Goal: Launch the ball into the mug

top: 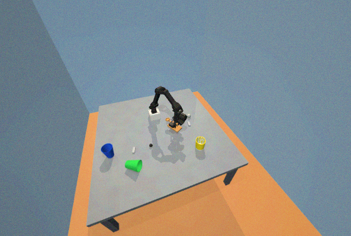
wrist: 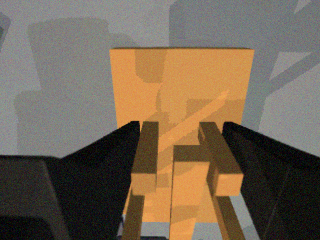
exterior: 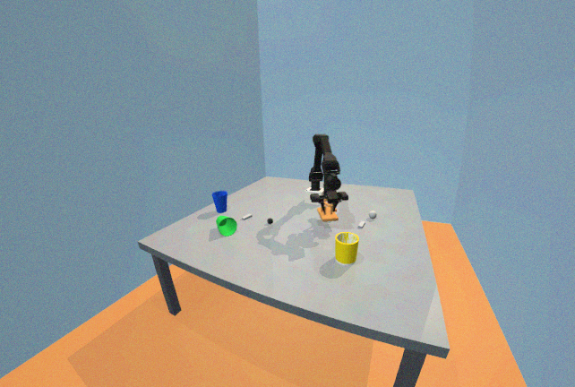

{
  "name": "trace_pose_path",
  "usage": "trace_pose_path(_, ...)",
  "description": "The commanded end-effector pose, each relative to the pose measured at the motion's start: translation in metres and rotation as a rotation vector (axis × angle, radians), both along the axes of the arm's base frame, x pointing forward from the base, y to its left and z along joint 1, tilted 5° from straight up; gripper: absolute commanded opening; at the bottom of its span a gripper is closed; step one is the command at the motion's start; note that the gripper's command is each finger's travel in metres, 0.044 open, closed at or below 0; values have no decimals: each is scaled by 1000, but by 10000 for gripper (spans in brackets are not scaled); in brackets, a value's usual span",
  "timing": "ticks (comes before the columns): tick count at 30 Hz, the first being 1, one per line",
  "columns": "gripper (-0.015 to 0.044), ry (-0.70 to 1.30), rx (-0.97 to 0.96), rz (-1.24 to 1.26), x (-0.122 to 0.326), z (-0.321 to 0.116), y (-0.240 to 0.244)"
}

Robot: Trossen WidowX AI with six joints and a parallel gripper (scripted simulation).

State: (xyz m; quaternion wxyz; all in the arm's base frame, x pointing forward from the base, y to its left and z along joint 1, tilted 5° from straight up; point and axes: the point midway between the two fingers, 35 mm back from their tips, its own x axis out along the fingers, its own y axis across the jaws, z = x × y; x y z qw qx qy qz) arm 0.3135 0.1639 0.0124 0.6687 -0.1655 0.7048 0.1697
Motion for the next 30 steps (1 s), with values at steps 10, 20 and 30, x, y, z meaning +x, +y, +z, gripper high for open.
trace_pose_path(10, 0, -4, 7, 9, 1, -16, 3)
trace_pose_path(20, 0, -4, 7, 9, 0, -32, 3)
trace_pose_path(30, 0, 2, 0, 7, -1, -42, 2)
